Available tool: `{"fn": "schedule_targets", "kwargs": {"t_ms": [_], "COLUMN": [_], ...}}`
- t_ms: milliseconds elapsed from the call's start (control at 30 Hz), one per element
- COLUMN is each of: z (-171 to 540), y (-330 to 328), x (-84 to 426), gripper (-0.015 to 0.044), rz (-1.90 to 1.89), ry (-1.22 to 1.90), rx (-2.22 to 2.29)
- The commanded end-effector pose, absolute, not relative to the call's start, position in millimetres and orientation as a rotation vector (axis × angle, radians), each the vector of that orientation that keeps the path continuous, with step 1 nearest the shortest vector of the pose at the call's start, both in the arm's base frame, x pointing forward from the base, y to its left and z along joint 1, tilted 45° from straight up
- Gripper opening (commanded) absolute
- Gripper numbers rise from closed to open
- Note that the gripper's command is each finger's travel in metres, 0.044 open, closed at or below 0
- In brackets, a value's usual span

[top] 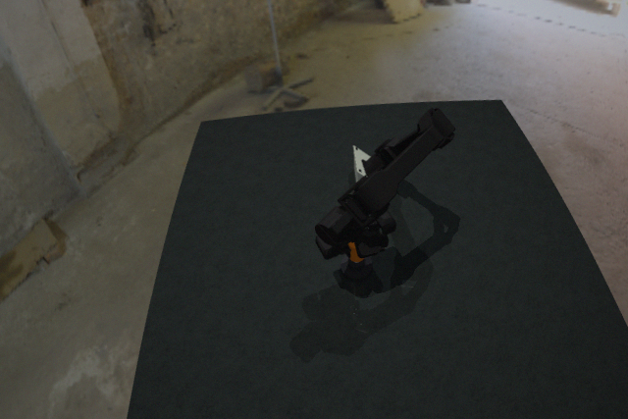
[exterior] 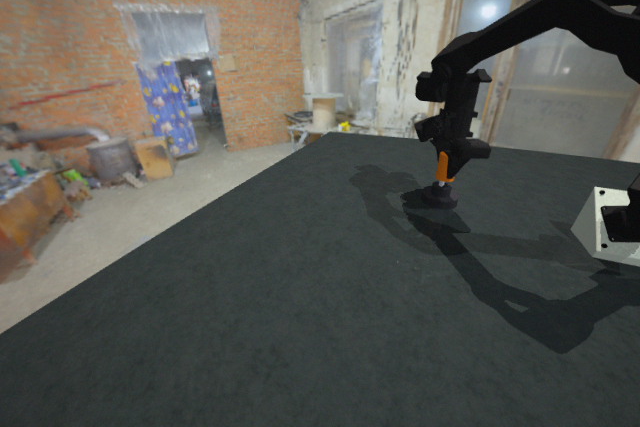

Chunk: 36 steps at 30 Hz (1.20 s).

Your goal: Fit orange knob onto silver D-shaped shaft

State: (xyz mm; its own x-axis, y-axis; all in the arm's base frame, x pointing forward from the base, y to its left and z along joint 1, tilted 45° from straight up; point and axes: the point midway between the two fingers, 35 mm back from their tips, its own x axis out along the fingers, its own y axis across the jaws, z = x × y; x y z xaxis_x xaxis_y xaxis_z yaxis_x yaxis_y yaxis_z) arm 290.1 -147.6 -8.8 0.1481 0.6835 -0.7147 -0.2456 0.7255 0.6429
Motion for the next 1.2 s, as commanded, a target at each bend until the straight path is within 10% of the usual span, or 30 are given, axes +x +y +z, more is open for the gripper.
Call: {"fn": "schedule_targets", "kwargs": {"t_ms": [0, 1167], "z": [-5.6, -7.8], "y": [-149.8, -150.3], "x": [291.9, 291.2], "gripper": [0.0, 0.0], "rz": [0.748, 0.796], "ry": [1.213, 1.178], "rx": [0.34, 0.27]}}
